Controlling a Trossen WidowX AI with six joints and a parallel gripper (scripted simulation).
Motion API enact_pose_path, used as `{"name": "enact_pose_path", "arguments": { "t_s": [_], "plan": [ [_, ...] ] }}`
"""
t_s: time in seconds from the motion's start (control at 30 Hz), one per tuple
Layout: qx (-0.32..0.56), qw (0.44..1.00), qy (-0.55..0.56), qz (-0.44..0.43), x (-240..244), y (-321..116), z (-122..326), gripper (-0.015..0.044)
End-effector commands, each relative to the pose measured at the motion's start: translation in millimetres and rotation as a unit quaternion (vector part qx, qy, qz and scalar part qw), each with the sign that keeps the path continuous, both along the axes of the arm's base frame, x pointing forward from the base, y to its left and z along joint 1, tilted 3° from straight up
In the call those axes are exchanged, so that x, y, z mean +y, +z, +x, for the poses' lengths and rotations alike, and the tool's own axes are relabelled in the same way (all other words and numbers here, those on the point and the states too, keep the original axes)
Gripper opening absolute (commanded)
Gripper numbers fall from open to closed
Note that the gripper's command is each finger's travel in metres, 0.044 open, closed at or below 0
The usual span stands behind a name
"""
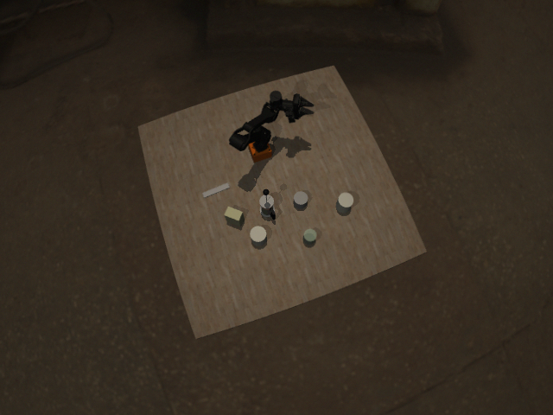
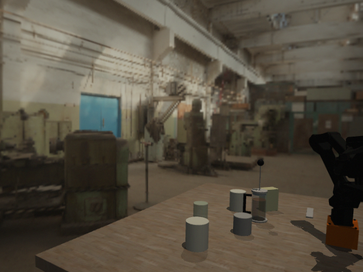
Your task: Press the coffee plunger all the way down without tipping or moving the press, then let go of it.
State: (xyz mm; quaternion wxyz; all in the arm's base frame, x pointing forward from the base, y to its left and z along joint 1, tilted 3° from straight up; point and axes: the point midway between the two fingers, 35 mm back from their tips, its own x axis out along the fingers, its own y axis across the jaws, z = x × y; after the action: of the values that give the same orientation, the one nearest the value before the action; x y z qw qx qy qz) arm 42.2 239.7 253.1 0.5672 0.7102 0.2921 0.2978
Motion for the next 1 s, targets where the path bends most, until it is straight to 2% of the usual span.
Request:
{"name": "enact_pose_path", "arguments": {
  "t_s": [0.0,0.17,0.5,0.73,0.97],
  "plan": [
    [-0.003,1.000,-0.002,-0.002,0.3,0.5,1.4,0.0426],
    [-0.053,0.996,-0.047,-0.055,3.6,6.9,29.5,0.0440],
    [-0.157,0.941,-0.172,-0.247,-14.9,21.1,125.0,0.0440],
    [-0.181,0.874,-0.232,-0.387,-56.9,26.2,187.3,0.0440],
    [-0.163,0.802,-0.277,-0.503,-121.1,31.5,232.9,0.0440]
  ]
}}
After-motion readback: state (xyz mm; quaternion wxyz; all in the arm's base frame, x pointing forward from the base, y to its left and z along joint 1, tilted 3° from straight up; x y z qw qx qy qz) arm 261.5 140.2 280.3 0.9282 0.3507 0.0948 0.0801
